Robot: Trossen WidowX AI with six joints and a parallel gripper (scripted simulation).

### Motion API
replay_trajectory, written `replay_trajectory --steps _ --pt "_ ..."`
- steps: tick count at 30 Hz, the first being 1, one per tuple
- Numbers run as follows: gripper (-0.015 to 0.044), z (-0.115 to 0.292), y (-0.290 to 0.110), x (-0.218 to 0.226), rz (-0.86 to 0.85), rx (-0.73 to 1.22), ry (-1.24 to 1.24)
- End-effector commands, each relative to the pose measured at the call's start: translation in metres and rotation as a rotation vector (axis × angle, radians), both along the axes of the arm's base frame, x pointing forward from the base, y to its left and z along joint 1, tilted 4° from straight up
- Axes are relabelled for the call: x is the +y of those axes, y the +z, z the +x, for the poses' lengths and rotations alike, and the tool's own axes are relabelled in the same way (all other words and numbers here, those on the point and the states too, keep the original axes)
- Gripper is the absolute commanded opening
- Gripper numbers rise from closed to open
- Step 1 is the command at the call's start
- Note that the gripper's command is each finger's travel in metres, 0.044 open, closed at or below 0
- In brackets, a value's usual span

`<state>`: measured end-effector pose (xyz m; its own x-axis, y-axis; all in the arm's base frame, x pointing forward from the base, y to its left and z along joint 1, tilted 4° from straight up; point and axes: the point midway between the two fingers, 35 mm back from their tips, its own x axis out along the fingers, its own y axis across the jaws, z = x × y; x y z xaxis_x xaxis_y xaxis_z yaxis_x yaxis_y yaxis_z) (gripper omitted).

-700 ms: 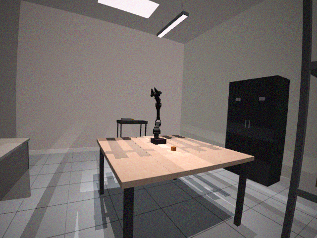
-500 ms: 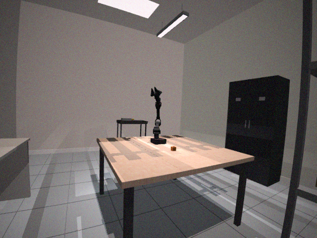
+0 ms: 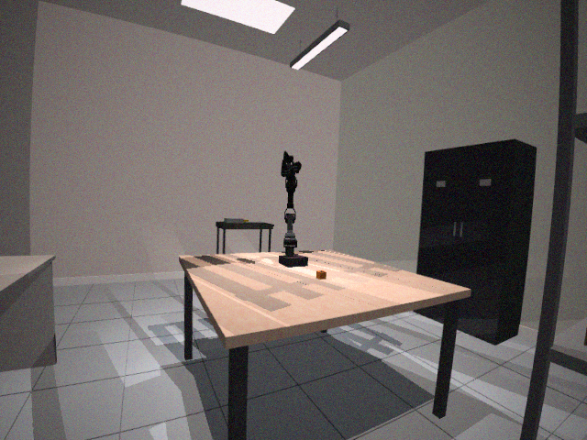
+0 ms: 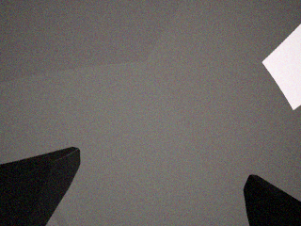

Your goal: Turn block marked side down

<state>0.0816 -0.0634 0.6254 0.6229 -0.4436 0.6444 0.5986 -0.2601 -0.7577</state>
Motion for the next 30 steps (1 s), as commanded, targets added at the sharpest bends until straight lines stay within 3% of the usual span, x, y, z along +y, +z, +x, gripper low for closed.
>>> replay_trajectory --steps 1,13,20,30 --pt "0.044 0.052 -0.017 -0.005 0.09 0.094 0.115" --pt "0.044 0.213 -0.121 0.002 0.384 0.5 0.343" --pt "0.044 0.264 -0.177 0.016 0.583 0.656 0.426" --pt "0.044 0.334 -0.309 0.067 0.981 0.987 0.487"
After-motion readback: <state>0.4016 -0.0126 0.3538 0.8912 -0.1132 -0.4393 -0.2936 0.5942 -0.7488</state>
